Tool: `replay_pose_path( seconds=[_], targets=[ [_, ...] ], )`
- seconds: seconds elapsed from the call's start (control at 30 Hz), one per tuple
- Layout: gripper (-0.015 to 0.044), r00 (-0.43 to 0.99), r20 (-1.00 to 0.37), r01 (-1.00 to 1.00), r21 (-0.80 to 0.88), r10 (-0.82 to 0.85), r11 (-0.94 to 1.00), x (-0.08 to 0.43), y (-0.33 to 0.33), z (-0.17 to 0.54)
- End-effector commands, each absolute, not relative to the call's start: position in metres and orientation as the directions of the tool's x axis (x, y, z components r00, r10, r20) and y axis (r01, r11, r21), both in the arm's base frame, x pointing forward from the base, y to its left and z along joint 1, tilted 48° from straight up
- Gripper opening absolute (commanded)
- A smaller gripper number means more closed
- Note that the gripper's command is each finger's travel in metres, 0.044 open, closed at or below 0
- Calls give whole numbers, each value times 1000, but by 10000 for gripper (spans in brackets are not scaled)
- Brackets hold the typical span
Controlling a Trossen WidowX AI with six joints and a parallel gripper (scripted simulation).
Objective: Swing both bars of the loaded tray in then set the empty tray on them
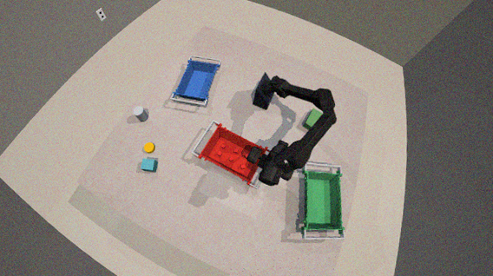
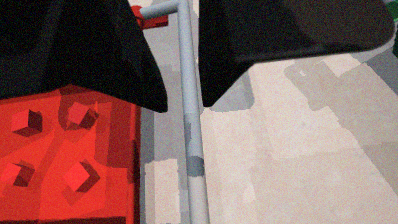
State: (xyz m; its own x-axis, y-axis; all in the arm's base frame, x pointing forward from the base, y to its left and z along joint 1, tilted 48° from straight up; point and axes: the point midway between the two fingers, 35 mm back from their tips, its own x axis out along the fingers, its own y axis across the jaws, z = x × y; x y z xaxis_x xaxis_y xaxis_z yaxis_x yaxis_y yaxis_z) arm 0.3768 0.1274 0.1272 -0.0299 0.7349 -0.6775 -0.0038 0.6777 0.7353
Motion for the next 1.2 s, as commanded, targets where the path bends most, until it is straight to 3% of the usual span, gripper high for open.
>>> replay_pose_path(
  seconds=[0.0, 0.33, 1.17],
  targets=[
    [89, -40, -674, 3, 738, 737, 675, 374, 140, 116],
    [89, -41, -672, 3, 740, 739, 673, 372, 161, 98],
    [89, -41, -675, 3, 737, 737, 675, 372, 99, 60]
  ],
)
